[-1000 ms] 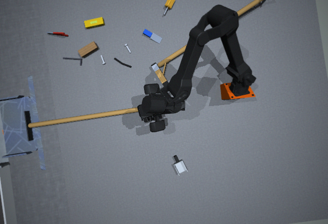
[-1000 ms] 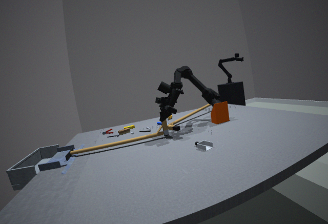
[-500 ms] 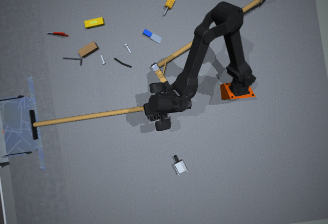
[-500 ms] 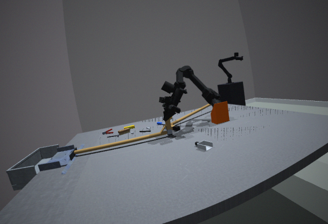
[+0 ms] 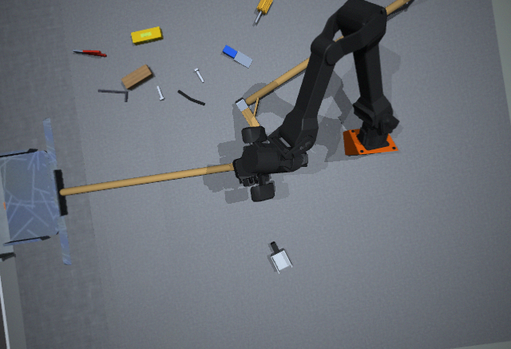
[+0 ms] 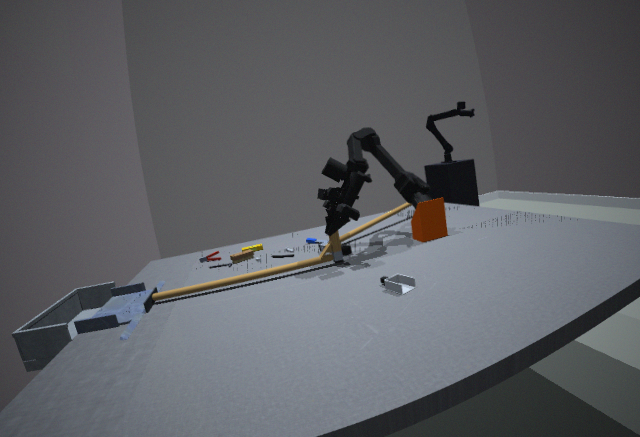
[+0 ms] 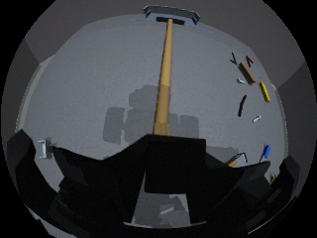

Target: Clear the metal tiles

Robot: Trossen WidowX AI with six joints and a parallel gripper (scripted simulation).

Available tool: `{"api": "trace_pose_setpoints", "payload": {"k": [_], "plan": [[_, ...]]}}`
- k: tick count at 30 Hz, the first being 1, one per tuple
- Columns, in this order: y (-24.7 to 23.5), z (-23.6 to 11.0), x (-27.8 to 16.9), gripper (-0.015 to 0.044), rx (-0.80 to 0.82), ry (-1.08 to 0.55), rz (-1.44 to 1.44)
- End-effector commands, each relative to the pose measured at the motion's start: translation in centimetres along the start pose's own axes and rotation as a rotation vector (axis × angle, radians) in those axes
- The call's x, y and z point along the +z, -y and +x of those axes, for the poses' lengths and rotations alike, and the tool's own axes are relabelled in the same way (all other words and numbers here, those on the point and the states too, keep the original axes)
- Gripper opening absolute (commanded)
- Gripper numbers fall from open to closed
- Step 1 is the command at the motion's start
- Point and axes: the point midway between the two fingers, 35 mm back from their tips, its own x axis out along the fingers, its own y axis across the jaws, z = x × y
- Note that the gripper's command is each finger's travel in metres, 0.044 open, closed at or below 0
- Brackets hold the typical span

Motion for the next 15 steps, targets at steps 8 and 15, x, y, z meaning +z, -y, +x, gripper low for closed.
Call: {"api": "trace_pose_setpoints", "payload": {"k": [8, 15], "plan": [[0.2, -1.0, -1.1, 0.0000, -0.003, 0.014, 0.009], [0.3, -1.5, -2.1, 0.0000, -0.003, 0.015, 0.009]]}}
